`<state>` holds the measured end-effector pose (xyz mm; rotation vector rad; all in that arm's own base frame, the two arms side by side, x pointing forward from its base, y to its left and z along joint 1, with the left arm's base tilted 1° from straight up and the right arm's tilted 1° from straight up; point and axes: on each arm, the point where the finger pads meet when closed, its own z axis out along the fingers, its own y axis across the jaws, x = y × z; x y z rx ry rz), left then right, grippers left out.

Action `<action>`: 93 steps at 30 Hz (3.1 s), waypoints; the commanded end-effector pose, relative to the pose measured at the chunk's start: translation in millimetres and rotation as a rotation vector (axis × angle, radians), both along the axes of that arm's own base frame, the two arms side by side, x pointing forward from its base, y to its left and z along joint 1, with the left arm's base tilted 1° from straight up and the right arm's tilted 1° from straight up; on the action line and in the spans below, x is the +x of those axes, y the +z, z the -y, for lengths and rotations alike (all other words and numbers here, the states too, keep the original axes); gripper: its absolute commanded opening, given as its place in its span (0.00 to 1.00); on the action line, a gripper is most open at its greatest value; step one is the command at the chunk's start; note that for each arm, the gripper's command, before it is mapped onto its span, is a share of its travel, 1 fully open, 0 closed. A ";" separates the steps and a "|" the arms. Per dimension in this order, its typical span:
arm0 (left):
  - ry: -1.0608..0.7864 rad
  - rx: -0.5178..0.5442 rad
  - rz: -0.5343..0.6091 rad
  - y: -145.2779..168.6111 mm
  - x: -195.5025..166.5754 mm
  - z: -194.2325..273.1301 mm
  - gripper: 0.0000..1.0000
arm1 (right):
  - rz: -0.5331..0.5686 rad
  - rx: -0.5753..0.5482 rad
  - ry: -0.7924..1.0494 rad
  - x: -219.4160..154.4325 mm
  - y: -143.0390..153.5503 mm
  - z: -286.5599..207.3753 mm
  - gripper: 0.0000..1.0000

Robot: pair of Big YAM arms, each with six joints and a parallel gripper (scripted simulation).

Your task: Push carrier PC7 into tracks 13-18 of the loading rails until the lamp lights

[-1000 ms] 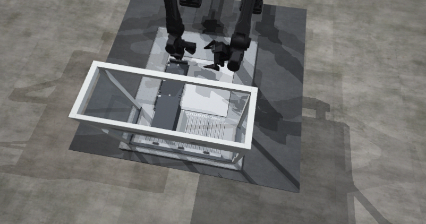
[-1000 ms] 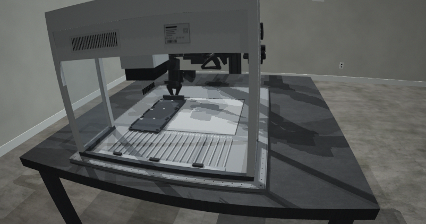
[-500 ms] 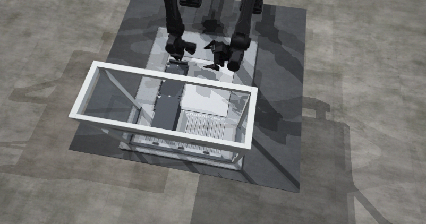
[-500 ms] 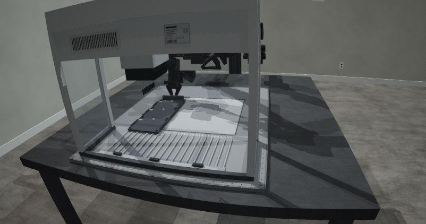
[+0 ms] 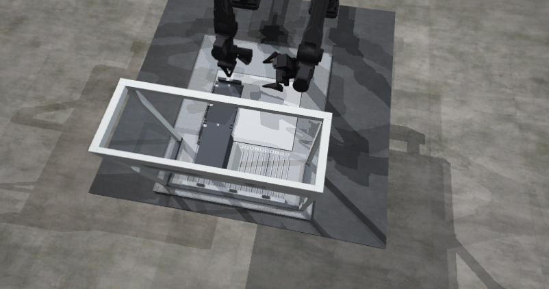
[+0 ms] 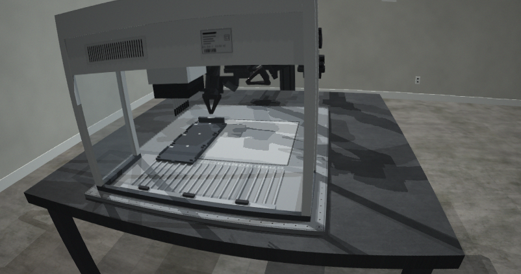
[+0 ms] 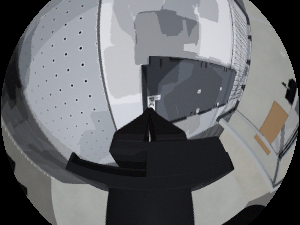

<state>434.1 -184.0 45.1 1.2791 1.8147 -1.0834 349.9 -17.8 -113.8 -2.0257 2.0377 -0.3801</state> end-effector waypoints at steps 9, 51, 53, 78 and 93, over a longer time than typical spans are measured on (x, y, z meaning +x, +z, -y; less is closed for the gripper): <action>-0.008 -0.001 0.041 6.2 19.5 2.5 1.00 | 0.020 0.003 0.002 5.4 39.7 -1.0 0.00; -0.008 -0.001 0.041 6.2 19.5 2.5 1.00 | 0.025 0.356 -0.929 -7.0 37.0 -0.8 0.00; -0.008 -0.001 0.041 6.2 19.5 2.5 1.00 | 0.025 0.392 -1.024 -8.9 37.0 -0.7 0.00; -0.008 -0.001 0.041 6.2 19.5 2.5 1.00 | 0.033 0.685 -1.791 -16.1 38.3 -1.2 0.00; -0.008 -0.001 0.041 6.2 19.5 2.5 1.00 | 0.037 0.858 -2.242 -20.6 38.9 -1.1 0.00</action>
